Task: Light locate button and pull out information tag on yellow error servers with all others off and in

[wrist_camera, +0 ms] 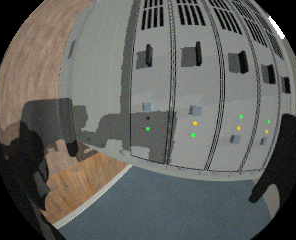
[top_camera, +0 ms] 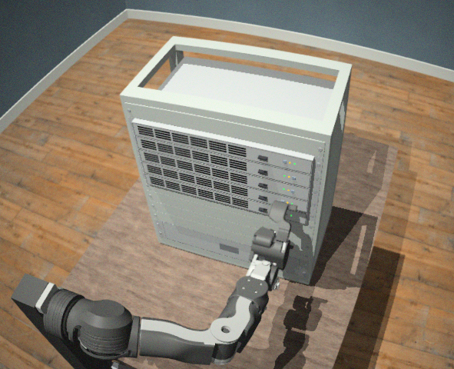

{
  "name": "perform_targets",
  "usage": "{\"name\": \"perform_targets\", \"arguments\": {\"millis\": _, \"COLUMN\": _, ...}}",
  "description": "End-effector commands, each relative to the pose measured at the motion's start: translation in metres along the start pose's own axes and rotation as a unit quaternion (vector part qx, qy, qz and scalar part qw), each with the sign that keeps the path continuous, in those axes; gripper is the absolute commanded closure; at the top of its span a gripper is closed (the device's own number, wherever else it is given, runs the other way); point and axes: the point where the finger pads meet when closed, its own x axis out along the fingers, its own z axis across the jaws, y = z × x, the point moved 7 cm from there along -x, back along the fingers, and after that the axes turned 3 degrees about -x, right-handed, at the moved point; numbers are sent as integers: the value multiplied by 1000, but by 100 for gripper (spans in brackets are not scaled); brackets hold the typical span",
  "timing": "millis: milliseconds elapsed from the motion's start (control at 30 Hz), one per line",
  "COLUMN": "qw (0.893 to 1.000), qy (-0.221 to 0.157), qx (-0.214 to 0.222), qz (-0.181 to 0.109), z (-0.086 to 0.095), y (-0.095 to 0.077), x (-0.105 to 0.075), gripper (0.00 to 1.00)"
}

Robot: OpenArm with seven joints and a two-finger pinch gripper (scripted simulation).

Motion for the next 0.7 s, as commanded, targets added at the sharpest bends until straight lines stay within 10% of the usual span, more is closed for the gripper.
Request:
{"name": "perform_targets", "arguments": {"millis": 0, "qw": 1000, "qy": 0, "qx": 0, "qz": 2, "z": 1, "y": 1, "x": 1, "gripper": 0}}
{"name": "perform_targets", "arguments": {"millis": 667, "qw": 1000, "qy": 2, "qx": 0, "qz": 1, "z": 44, "y": -1, "x": 1, "gripper": 0}}
